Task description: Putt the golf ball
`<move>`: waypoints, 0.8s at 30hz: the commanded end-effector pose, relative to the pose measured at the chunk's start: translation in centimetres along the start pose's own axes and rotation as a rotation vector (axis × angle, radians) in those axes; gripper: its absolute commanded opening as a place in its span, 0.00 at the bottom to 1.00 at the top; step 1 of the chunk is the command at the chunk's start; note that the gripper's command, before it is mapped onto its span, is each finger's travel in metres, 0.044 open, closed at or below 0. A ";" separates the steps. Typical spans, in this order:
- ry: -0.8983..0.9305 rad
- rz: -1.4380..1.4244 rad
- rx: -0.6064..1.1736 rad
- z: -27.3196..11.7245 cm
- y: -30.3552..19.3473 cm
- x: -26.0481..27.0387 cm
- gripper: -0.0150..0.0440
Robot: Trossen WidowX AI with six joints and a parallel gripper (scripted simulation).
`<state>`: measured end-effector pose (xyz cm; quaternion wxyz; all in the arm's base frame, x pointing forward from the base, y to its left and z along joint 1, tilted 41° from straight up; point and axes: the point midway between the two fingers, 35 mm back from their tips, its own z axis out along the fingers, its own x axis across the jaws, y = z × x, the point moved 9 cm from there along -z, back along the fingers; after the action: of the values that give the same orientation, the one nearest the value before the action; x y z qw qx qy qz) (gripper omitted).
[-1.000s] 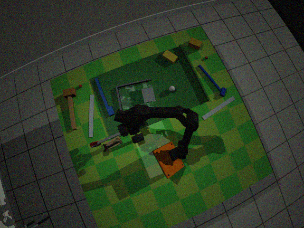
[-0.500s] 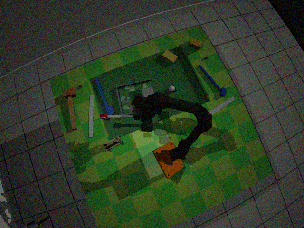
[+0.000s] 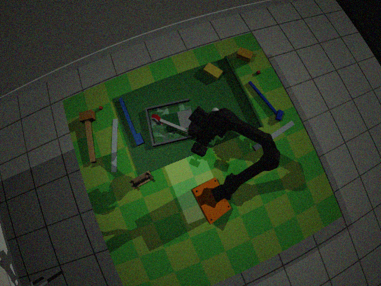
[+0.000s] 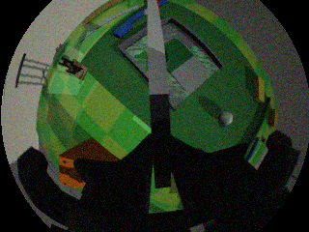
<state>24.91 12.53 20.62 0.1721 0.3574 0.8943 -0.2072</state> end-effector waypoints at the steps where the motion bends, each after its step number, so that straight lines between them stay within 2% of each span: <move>1: -0.022 0.116 0.003 -0.6 -2.1 -1.4 0.25; 24: -0.154 0.735 0.041 -2.6 -14.5 -5.2 0.25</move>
<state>18.90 2.44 28.13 0.2797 0.6122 0.7173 -0.1804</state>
